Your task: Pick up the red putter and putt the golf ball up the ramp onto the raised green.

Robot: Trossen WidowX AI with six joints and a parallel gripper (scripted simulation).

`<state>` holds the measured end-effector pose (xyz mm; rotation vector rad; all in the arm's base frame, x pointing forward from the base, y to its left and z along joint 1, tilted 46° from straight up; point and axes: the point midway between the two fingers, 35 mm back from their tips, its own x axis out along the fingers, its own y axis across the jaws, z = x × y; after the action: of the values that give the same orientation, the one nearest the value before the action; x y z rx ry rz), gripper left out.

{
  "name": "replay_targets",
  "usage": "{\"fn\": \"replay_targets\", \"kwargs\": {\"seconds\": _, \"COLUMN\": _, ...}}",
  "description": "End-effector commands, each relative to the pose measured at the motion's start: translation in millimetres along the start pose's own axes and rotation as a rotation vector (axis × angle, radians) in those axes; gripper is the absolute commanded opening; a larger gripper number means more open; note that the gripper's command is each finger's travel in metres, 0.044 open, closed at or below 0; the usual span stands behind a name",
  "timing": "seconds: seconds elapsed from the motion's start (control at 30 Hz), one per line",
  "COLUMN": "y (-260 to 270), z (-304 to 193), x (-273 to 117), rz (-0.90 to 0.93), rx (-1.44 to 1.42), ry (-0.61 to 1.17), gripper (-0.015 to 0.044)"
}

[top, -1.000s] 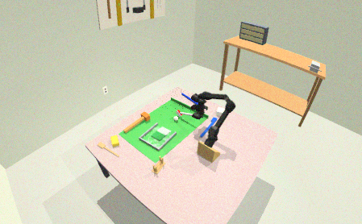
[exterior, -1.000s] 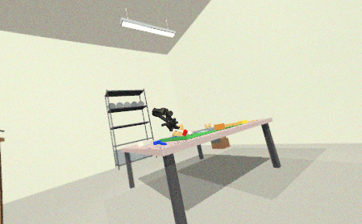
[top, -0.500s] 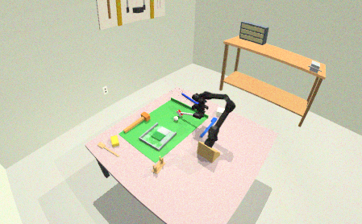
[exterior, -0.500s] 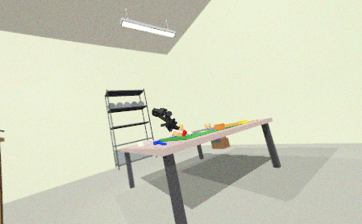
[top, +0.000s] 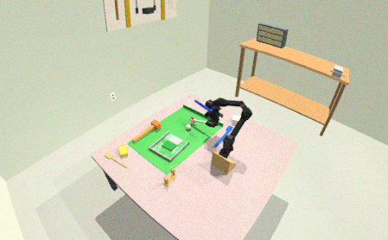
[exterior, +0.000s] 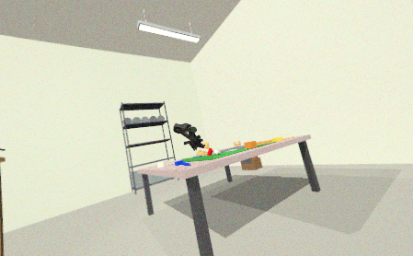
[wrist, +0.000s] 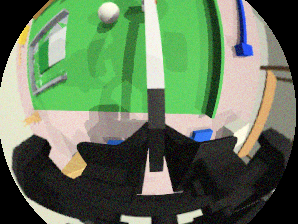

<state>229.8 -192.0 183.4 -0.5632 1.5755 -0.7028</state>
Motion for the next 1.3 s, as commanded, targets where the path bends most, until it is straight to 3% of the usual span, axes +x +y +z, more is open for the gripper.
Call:
{"fn": "replay_targets", "kwargs": {"seconds": 0.0, "y": 58.3, "z": 3.5, "x": 0.7, "rz": 0.017, "rx": -0.028, "ry": 0.0, "gripper": 0.0}}
{"fn": "replay_targets", "kwargs": {"seconds": 0.2, "y": 115.4, "z": -7.0, "x": 0.4, "rz": 0.007, "rx": -0.03, "ry": -0.001, "gripper": 0.0}}
{"fn": "replay_targets", "kwargs": {"seconds": 0.43, "y": 115.7, "z": -6.1, "x": -7.5, "rz": 0.009, "rx": -0.03, "ry": -0.002, "gripper": 0.0}}
{"fn": "replay_targets", "kwargs": {"seconds": 0.8, "y": 115.6, "z": -6.5, "x": -58.6, "rz": 0.009, "rx": -0.031, "ry": -0.001, "gripper": 0.0}}
{"fn": "replay_targets", "kwargs": {"seconds": 1.27, "y": 115.5, "z": -6.6, "x": -51.4, "rz": 0.006, "rx": -0.036, "ry": 0.0, "gripper": 0.0}}
